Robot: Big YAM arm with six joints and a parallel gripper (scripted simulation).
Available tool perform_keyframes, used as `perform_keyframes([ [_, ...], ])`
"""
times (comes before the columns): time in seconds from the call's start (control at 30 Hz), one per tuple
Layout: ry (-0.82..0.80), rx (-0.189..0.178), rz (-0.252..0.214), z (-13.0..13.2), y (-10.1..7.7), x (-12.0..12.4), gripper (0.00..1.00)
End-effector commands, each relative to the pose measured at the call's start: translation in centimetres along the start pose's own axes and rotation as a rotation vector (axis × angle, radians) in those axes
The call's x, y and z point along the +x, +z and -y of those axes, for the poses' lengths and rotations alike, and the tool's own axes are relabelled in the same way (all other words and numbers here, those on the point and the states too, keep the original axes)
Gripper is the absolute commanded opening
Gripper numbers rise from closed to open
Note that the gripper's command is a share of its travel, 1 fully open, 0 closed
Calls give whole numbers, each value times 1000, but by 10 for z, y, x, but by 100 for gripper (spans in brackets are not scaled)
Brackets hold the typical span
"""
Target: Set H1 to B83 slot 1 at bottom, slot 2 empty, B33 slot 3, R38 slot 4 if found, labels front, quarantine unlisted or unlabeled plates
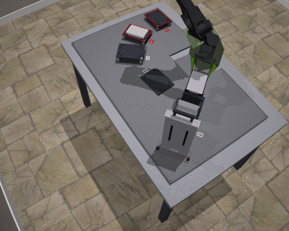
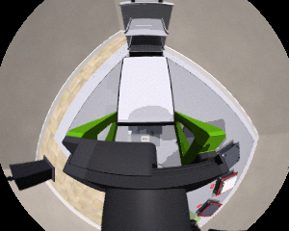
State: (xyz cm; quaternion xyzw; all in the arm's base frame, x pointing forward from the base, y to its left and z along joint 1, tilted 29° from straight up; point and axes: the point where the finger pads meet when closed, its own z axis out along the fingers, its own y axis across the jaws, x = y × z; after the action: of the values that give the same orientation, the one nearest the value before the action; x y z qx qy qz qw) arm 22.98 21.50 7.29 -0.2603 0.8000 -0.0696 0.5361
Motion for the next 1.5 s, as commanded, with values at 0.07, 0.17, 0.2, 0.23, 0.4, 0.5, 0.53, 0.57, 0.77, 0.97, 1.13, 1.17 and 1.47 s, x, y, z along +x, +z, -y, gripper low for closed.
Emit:
perform_keyframes([
  [0.07, 52, 5, 20, -1, 4, -10, 86],
  [0.17, 35, 5, 13, 1, 5, -3, 86],
  [0.2, 34, 4, 15, 0, 5, -5, 86],
  [0.23, 34, 4, 18, -1, 6, -7, 86],
  [0.4, 25, 4, 16, 0, 7, -3, 86],
  [0.5, 36, 3, 25, -2, 9, -10, 86],
  [0.53, 32, 5, 22, -1, 9, -7, 86],
  [0.57, 29, 5, 19, 0, 9, -4, 86],
  [0.77, 26, 6, 17, 0, 11, 0, 86],
  [0.97, 26, 6, 16, 0, 13, 2, 86],
  [1.13, 26, 5, 17, 0, 14, 3, 86],
  [1.17, 28, 5, 19, -1, 14, 2, 86],
  [1.47, 22, 6, 13, 1, 17, 10, 86],
])
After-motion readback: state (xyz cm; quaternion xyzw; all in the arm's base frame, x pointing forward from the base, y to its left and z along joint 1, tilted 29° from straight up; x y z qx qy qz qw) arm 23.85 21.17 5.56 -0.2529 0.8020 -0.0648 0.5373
